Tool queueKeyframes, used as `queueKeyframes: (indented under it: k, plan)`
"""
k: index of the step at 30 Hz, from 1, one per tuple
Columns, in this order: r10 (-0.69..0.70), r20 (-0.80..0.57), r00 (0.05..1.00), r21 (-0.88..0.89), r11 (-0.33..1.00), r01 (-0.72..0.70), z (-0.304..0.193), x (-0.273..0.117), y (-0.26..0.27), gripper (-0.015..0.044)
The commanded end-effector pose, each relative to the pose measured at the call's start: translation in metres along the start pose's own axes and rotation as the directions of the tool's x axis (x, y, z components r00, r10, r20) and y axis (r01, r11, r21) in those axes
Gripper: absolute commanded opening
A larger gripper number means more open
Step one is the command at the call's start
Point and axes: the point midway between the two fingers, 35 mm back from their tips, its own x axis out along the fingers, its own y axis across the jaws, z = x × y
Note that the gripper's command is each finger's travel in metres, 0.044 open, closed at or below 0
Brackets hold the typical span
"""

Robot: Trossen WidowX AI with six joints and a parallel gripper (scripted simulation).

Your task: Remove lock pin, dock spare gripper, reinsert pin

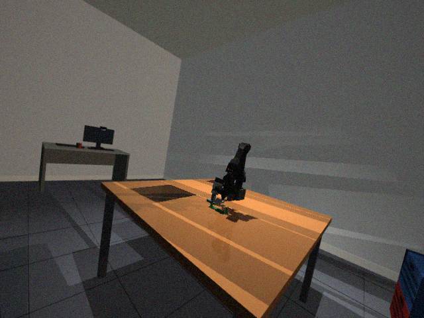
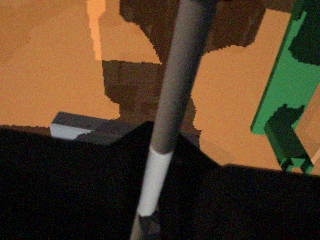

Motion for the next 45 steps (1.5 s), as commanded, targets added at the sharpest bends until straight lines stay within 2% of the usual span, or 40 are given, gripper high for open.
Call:
queueKeyframes:
  k: [1, 45]
  plan:
    - [-0.001, 0.004, 1.0, 0.0, 1.0, 0.001, -0.003, 0.0, -0.001, 0.0]
    - [0.013, 0.005, 1.0, -0.005, 1.0, -0.013, -0.032, 0.008, -0.001, 0.0]
